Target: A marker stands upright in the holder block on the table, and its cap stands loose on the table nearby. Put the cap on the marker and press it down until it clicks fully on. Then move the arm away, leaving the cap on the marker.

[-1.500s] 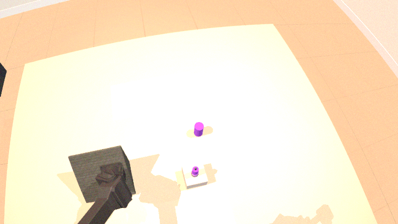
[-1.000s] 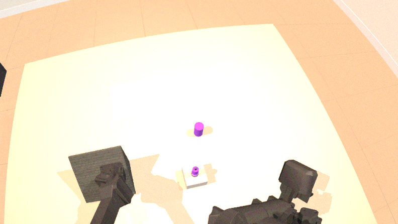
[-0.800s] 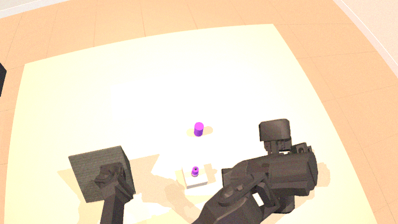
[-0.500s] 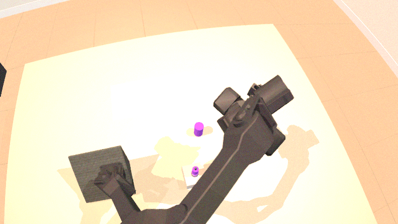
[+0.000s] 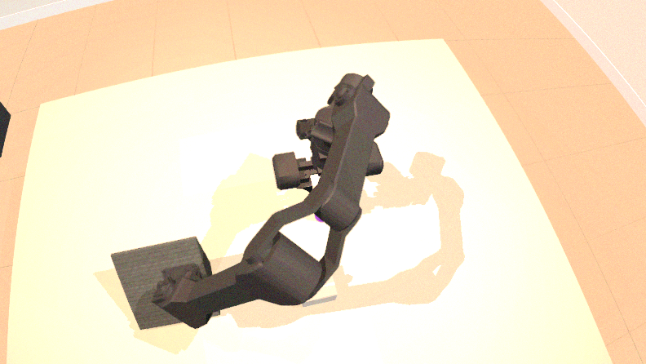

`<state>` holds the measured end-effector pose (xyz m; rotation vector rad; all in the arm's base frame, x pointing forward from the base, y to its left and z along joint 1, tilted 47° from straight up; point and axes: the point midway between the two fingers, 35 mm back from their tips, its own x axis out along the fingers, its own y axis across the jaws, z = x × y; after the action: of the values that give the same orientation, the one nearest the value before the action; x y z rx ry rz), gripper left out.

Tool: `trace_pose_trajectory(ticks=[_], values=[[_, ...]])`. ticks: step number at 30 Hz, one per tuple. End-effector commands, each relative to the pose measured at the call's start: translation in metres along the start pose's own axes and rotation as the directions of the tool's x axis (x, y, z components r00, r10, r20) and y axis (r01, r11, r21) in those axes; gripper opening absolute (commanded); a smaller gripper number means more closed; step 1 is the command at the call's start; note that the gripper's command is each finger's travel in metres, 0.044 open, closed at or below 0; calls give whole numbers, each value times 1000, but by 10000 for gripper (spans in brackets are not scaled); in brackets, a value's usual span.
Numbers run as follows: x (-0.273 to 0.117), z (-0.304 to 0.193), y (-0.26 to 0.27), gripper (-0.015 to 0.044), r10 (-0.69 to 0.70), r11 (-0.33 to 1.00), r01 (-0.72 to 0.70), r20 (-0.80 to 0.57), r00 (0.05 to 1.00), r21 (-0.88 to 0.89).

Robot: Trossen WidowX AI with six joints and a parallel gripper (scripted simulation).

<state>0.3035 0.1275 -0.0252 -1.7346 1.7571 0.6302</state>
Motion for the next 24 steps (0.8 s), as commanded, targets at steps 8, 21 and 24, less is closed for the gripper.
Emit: trace_pose_trajectory(ticks=[8,21,24], values=[[33,0,-1,256,3,1000,-3,-4,1000,-20],[59,-1,-1,256,3,1000,-3,-4,1000,-20],[64,0,-1,256,3,1000,-3,-4,1000,-20]])
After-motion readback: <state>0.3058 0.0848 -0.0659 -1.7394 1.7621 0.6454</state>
